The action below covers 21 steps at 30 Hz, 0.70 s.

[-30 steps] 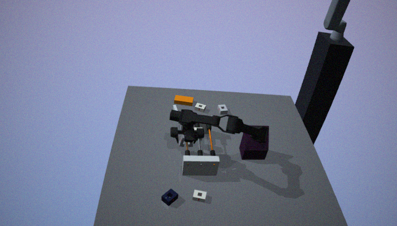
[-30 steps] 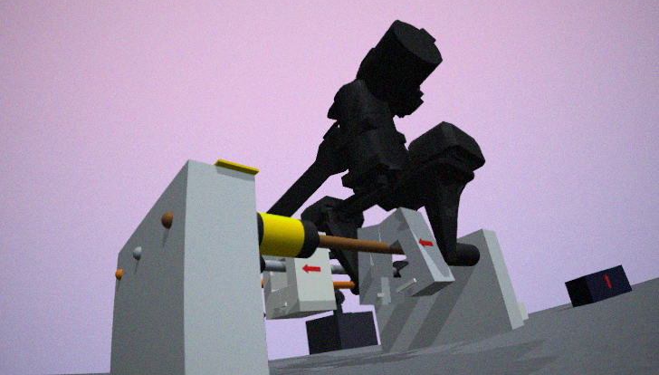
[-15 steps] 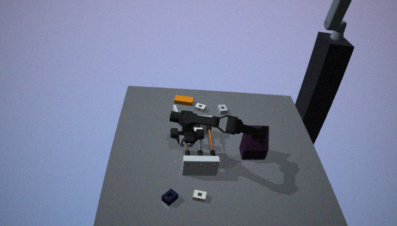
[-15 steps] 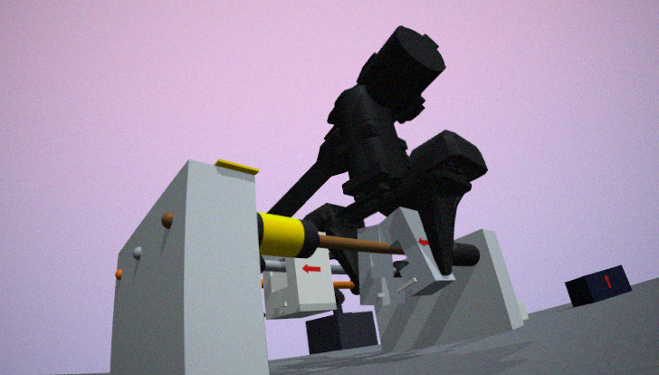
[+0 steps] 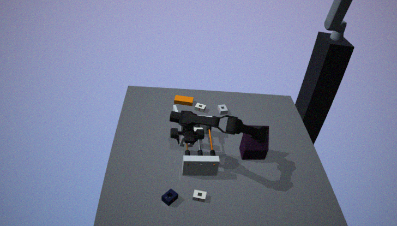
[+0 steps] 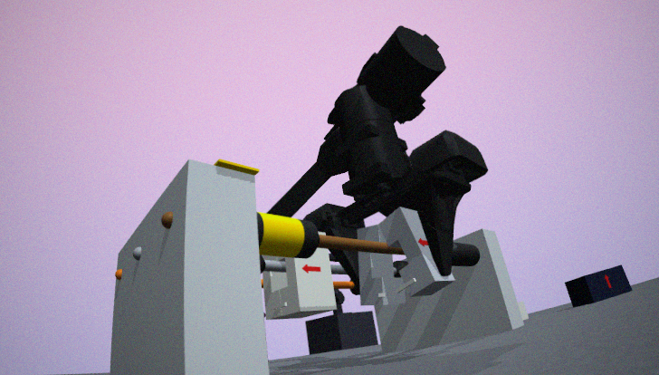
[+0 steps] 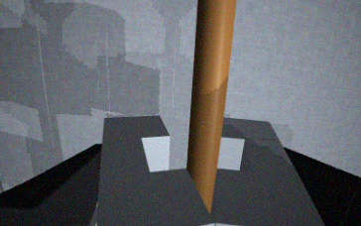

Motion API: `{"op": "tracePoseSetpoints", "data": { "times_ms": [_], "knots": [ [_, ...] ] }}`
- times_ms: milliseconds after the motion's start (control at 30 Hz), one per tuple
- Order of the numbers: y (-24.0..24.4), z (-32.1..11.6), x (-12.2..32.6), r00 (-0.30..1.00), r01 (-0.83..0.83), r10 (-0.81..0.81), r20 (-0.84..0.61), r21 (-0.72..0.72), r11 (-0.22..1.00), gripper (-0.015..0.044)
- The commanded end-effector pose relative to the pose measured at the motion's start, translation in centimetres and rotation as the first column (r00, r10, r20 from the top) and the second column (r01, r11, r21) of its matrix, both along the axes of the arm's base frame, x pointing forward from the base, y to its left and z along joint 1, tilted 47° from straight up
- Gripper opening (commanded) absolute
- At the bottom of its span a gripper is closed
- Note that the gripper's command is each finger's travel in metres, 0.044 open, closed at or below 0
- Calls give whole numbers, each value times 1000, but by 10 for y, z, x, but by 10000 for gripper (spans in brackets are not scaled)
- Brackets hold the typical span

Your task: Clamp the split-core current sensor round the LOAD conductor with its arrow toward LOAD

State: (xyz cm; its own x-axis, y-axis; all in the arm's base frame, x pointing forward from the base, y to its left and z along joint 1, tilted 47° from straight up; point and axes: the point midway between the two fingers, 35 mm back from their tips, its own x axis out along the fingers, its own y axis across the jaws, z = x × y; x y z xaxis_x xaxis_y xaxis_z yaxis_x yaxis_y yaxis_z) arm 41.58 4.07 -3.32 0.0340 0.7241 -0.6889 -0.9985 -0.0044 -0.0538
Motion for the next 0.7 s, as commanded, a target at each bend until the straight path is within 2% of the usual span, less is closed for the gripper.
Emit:
{"op": "tracePoseSetpoints", "data": {
  "times_ms": [0, 267, 667],
  "knots": [
    [0, 1, 0, 1000, 0, 0, 2, -1, 1000, 208],
    [0, 1, 0, 1000, 0, 0, 2, -1, 1000, 0],
    [0, 1, 0, 1000, 0, 0, 2, -1, 1000, 0]
  ]
}}
